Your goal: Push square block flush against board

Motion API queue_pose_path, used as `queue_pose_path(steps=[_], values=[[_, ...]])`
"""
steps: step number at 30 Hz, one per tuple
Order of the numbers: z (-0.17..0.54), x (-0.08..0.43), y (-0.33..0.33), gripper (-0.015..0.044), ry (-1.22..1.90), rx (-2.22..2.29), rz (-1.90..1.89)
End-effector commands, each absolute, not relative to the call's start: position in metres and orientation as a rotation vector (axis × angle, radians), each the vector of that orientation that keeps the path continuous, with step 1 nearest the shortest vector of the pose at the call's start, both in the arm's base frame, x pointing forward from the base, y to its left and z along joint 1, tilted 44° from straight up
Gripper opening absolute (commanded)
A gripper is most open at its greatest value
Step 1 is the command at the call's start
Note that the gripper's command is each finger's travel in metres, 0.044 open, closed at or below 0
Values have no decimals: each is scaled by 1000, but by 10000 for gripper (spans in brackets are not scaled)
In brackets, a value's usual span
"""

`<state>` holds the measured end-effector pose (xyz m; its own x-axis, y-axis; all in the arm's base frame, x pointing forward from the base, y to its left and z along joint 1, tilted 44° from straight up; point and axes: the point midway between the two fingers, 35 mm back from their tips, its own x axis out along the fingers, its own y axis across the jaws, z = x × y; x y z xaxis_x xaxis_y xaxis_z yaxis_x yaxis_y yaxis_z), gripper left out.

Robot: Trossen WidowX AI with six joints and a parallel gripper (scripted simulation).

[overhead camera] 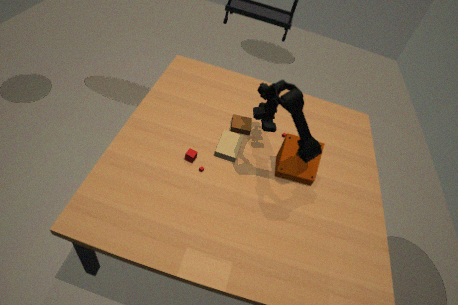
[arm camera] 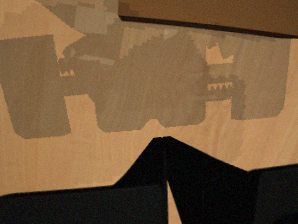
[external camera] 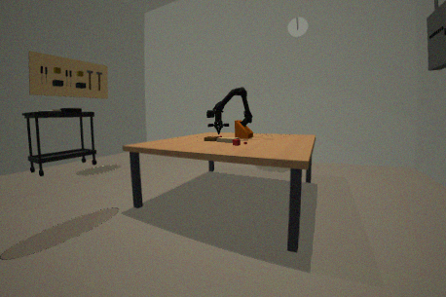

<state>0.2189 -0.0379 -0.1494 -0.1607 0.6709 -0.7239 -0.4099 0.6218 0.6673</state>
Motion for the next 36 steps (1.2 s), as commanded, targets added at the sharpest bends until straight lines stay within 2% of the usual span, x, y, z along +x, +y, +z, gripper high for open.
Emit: queue_pose_path(steps=[1, 15, 21, 36], values=[[-136, 224, -51, 0, 1440, 219, 964], [-126, 247, -34, 0, 1521, 343, 844], [-166, 238, 4, 0, 1520, 346, 847], [-166, 252, 7, 0, 1519, 345, 846]])
